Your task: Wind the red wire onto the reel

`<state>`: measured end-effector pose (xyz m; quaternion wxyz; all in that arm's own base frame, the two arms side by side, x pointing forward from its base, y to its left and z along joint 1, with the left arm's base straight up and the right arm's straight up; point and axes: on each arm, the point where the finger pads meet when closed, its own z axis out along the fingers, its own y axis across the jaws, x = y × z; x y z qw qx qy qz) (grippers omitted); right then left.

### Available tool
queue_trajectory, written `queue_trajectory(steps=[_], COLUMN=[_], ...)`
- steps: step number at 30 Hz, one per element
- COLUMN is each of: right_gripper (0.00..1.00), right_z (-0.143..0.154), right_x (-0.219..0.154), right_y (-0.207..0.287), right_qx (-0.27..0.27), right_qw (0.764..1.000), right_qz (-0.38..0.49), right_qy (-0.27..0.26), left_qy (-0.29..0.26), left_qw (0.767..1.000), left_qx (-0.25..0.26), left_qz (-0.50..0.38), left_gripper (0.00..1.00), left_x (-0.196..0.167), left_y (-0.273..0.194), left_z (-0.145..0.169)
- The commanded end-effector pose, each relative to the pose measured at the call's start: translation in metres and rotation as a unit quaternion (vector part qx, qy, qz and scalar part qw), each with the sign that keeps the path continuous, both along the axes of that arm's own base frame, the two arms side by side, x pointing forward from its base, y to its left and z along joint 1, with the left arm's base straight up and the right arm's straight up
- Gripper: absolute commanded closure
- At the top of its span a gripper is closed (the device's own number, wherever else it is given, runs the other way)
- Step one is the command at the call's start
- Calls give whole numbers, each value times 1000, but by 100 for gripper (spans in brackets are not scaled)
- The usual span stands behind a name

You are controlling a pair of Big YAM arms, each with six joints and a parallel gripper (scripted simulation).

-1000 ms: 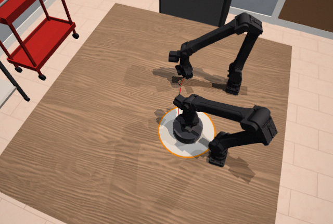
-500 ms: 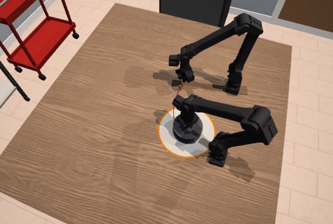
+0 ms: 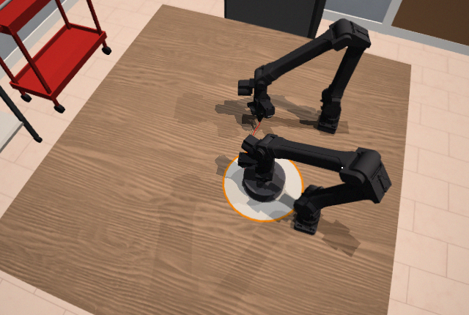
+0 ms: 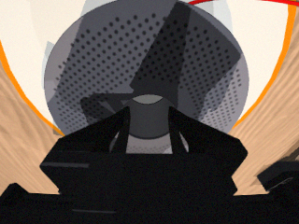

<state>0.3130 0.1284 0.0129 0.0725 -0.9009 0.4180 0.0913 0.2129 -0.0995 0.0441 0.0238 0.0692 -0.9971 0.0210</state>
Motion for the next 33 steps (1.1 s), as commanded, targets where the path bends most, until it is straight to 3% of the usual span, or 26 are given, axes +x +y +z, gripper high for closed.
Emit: queue_trajectory(steps=[1, 4, 5, 11, 12, 19, 21, 22, 29, 30, 32, 33], right_gripper=[100, 100, 100, 100, 100, 100, 100, 100, 100, 100, 100, 100], right_z=[6, 5, 5, 4, 4, 3, 3, 3, 4, 4, 5, 5], right_x=[2, 1, 2, 5, 6, 7, 7, 8, 11, 12, 13, 13], right_y=[10, 11, 11, 8, 7, 9, 9, 9, 8, 8, 8, 8], right_qx=[12, 15, 17, 22, 22, 33, 33, 33, 32, 32, 32, 32], right_qw=[1000, 1000, 1000, 1000, 1000, 999, 999, 999, 999, 999, 999, 999], right_qz=[-1, -1, -3, -12, -15, -24, -24, -25, -29, -30, -30, -30], right_qy=[-9, -8, -7, -2, -2, 5, 5, 5, 6, 6, 6, 6], left_qy=[-7, -5, -2, 5, 6, 4, 4, -1, -2, -2, -3, -4], left_qw=[985, 980, 964, 910, 898, 799, 799, 753, 747, 748, 773, 801], left_qx=[8, 7, 9, 13, 14, 26, 26, 31, 32, 32, 32, 31], left_qz=[174, 201, 267, 415, 439, 601, 601, 658, 664, 663, 634, 597], left_gripper=[48, 48, 48, 48, 48, 72, 72, 76, 100, 100, 100, 100], left_x=[15, 15, 15, 15, 15, 15, 15, 15, 15, 15, 15, 15], left_y=[-5, -5, -5, -5, -5, -5, -5, -5, -5, -5, -5, -5], left_z=[8, 8, 8, 8, 8, 8, 8, 8, 8, 8, 8, 8])
